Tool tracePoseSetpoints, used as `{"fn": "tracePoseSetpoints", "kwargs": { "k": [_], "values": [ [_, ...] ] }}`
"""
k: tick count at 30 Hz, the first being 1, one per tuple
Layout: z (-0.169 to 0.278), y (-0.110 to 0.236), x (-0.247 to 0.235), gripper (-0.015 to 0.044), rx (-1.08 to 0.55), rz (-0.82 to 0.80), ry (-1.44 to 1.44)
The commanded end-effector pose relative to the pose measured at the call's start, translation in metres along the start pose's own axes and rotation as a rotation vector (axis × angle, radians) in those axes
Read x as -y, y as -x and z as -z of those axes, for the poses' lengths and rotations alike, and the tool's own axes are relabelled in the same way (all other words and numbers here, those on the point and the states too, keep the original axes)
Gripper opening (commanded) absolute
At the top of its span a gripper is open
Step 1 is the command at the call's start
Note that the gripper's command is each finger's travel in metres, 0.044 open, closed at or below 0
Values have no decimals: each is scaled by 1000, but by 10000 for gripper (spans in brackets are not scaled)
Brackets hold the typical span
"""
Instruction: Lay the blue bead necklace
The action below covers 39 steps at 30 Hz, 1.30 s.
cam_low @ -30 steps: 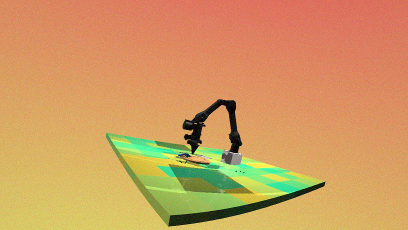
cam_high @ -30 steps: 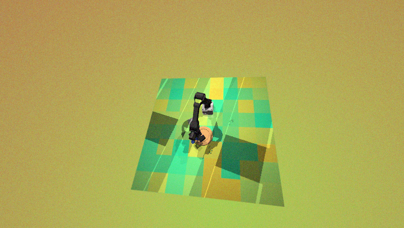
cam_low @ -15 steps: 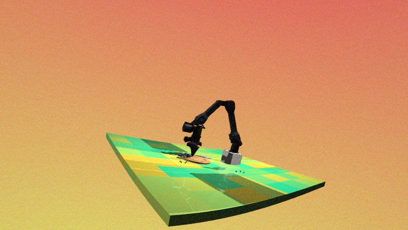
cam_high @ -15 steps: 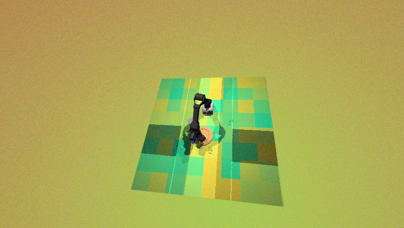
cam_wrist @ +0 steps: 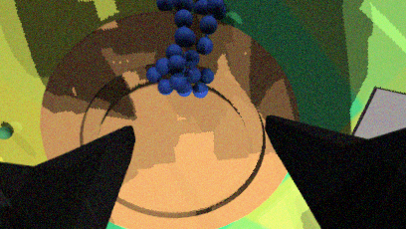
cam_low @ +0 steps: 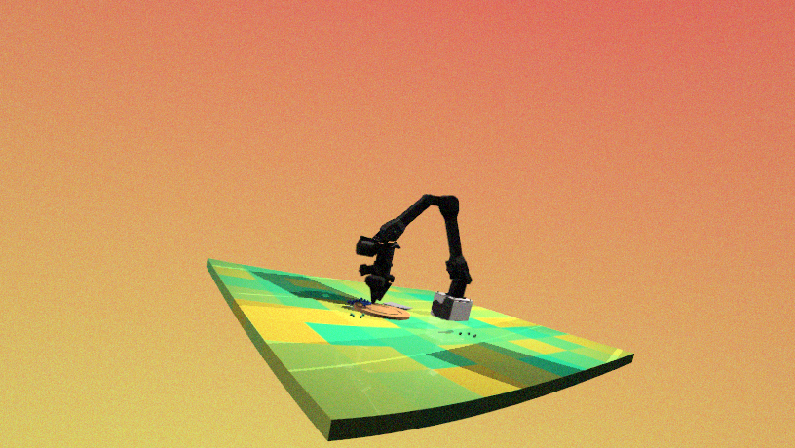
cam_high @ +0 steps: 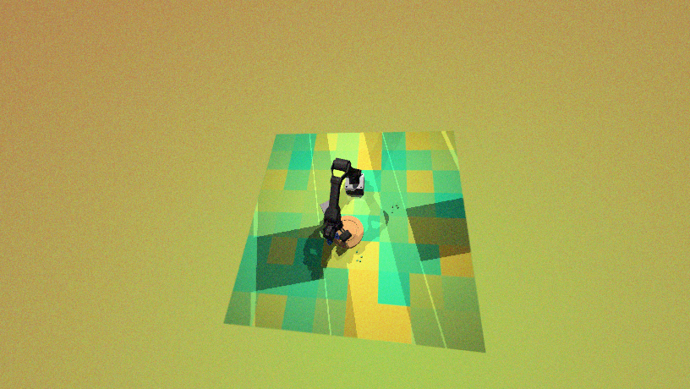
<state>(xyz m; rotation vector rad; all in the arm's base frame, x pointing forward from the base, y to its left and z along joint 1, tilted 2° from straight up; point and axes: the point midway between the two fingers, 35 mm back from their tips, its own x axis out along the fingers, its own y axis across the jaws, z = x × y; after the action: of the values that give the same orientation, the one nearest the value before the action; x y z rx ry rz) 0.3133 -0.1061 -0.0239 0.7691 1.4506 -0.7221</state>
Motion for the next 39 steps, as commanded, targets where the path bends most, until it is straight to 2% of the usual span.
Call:
{"fn": "tracePoseSetpoints", "kwargs": {
  "k": [1,3,8,35,39],
  "values": [
    [-2,13,-2,440,12,-9,-3],
    [0,5,0,440,3,-2,0],
    [0,13,0,440,12,-9,-3],
    [0,13,0,440,12,-9,-3],
    [-18,18,1,335,13,-10,-96]
  ]
}}
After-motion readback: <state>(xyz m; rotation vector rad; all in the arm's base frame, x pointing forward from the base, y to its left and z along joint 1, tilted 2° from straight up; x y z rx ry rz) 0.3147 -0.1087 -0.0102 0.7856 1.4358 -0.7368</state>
